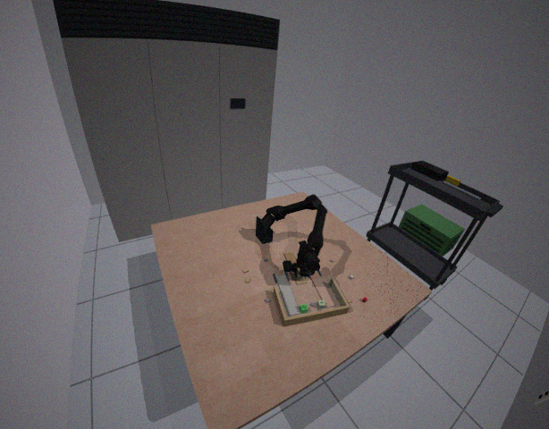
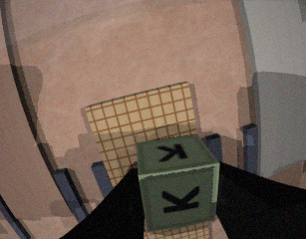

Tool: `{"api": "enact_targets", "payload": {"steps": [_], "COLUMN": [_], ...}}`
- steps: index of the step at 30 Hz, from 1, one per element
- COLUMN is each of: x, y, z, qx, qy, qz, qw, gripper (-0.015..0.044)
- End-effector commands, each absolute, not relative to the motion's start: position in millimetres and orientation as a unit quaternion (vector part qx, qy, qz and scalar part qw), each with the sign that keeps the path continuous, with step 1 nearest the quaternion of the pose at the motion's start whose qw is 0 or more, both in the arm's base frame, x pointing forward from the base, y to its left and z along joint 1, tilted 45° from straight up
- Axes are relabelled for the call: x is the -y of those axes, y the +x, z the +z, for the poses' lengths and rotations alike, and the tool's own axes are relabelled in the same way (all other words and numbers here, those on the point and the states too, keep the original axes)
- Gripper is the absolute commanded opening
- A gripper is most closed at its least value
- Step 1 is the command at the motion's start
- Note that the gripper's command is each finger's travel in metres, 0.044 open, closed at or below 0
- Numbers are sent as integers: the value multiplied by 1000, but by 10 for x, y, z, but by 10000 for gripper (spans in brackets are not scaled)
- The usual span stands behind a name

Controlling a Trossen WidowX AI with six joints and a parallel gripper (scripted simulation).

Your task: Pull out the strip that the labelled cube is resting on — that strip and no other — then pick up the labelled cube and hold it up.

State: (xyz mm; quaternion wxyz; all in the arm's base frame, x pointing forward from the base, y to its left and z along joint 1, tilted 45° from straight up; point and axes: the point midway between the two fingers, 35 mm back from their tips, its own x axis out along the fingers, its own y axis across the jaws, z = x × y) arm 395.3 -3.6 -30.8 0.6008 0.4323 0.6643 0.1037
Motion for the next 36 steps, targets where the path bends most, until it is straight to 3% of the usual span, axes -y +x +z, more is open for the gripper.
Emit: {"api": "enact_targets", "payload": {"steps": [1,25,36], "x": [139,152,402], "y": [3791,3069,3008], "z": [-190,-124,129], "qx": [-660,-661,-661], "qy": [432,434,433], "qz": [102,101,100], "qw": [606,604,604], "gripper": [0,0,0]}}
